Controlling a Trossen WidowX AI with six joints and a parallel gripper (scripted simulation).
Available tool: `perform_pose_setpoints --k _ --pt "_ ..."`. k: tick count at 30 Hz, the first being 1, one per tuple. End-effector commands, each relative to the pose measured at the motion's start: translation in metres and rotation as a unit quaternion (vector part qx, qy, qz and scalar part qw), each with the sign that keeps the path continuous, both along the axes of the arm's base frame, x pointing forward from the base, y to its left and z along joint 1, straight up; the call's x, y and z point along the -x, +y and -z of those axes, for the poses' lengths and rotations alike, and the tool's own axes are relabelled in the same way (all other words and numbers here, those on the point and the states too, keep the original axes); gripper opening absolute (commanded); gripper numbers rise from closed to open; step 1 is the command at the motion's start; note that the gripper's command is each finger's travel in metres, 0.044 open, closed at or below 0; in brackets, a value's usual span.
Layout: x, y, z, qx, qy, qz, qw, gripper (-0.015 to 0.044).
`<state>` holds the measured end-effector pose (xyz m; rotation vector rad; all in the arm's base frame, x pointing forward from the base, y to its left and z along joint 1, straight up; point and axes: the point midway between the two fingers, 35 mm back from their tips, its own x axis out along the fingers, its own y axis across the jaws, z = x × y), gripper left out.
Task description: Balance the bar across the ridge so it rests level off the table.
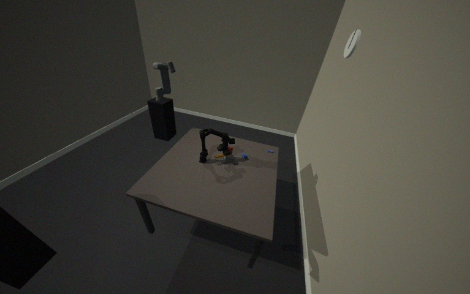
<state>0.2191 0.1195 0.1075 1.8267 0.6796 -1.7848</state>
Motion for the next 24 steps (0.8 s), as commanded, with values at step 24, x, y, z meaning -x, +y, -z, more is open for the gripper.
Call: perform_pose_setpoints --k 24 --pt "0.0 0.0 0.0 0.0 0.0 0.0 1.0 0.0169"
